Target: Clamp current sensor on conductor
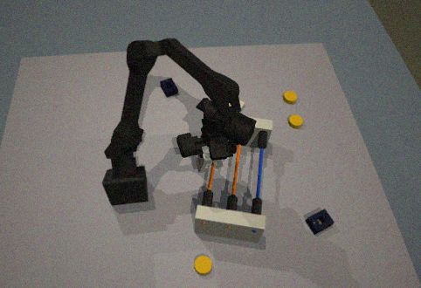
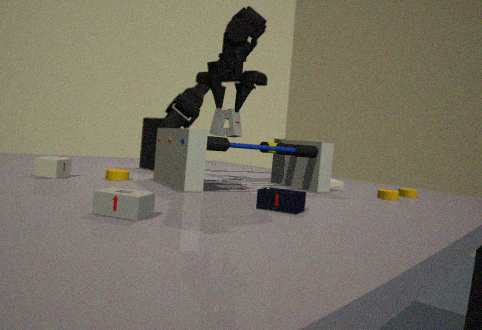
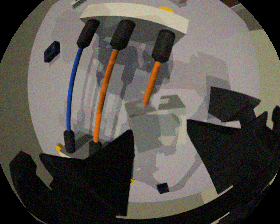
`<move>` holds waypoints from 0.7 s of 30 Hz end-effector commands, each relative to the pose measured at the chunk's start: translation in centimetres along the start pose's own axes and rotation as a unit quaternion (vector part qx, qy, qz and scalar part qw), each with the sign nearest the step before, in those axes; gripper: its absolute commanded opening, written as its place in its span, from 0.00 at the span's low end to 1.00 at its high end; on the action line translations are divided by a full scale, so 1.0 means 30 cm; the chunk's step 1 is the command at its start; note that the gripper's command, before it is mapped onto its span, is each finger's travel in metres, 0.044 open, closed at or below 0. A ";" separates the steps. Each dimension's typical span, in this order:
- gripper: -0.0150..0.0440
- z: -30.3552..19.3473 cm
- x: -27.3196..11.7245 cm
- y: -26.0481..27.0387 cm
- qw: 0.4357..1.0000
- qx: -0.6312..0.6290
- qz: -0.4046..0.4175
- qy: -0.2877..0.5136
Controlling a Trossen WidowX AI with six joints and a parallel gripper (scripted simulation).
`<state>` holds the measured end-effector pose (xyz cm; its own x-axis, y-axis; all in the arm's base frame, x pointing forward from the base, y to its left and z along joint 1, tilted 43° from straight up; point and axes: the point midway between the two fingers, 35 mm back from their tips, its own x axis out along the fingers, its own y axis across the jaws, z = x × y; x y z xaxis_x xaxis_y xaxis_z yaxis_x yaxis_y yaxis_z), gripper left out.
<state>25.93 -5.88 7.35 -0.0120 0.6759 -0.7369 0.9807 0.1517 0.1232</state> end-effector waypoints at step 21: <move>0.25 0.016 0.026 0.038 0.972 0.235 0.005 -0.001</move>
<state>27.07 -5.80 6.91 -0.0050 0.6722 -0.7404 0.9648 -0.1914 -0.1803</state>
